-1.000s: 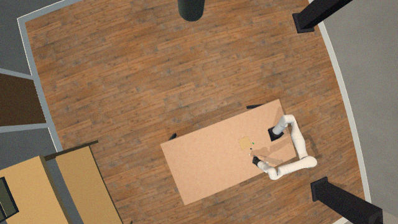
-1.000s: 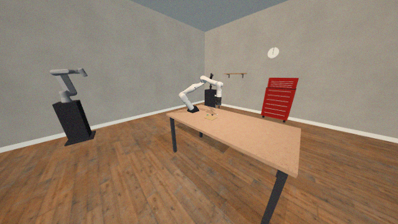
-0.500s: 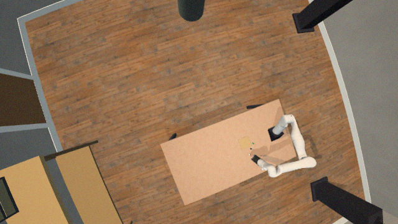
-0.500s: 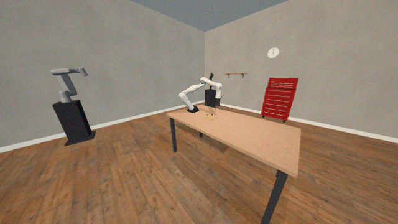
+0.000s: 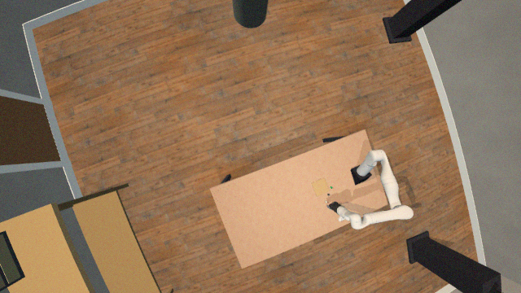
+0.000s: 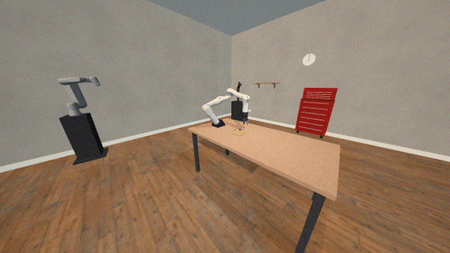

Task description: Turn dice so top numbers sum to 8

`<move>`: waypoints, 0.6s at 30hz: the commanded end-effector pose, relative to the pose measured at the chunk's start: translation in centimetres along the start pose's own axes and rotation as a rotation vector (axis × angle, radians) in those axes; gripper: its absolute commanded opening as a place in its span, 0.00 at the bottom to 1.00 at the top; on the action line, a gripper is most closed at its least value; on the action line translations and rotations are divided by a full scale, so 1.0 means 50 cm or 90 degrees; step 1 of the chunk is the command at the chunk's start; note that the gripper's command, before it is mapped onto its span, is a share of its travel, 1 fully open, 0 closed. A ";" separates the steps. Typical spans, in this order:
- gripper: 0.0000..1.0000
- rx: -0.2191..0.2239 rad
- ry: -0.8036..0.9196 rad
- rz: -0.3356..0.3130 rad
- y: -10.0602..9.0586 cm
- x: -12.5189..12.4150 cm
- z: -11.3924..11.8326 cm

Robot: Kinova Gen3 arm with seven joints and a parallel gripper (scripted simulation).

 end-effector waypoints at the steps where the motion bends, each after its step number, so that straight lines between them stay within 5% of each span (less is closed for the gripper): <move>1: 1.00 0.000 0.044 0.000 0.002 -0.002 -0.004; 17: 1.00 0.004 0.109 0.001 0.006 0.001 -0.002; 18: 0.64 0.004 0.109 0.001 0.006 0.001 -0.002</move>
Point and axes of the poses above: the point where the finger pads meet when closed, its own y axis out along the fingers, its own z axis across the jaws, x = y × z, the point moved 9 cm from there along -y, back along the fingers, and after that the axes turned 7 degrees about -y, right-handed, at the moved point
